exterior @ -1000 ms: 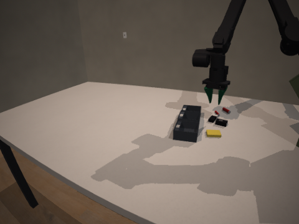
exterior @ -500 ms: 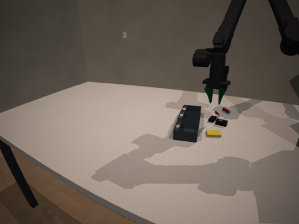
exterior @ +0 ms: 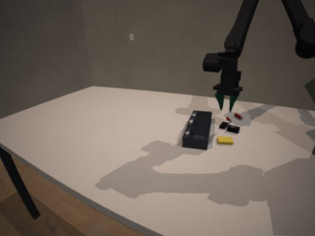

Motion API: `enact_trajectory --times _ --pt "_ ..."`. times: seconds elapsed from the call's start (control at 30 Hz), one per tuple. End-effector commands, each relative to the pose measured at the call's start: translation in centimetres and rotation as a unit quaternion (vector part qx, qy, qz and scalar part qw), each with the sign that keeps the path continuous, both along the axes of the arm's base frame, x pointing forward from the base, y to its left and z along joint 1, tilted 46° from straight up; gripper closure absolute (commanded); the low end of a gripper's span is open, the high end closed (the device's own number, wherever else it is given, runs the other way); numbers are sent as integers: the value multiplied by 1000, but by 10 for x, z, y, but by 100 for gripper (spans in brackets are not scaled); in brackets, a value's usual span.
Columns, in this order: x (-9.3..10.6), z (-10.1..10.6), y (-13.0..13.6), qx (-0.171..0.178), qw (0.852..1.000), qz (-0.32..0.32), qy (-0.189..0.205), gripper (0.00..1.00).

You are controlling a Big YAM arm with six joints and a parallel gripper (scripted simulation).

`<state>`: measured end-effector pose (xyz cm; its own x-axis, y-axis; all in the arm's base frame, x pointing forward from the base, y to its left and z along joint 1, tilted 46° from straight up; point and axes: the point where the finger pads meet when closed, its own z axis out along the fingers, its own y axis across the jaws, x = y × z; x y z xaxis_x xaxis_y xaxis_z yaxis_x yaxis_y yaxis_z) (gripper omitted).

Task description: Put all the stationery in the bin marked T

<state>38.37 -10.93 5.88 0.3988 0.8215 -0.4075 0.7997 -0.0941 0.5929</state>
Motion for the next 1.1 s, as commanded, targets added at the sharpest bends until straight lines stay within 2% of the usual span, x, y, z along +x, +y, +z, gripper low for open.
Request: enact_trajectory --times 0.0,0.37,0.53,0.57,0.6,0.63,0.8,0.97,1.07 --pt "4 -7 -11 -4 1000 -2 2 63" --pt "26 -35 -38 -5 1000 -2 1 63" --pt "27 -35 -39 -5 1000 -2 1 63" --pt "28 -23 -39 -8 1000 -2 -13 63" --pt "30 -23 -40 -7 1000 -2 -14 63" --pt "28 -37 -41 -5 1000 -2 1 63" --pt "28 -44 -44 -5 1000 -2 3 63" --pt "27 -47 -46 -5 1000 -2 5 63" --pt "29 -39 -47 -6 1000 -3 -5 63"
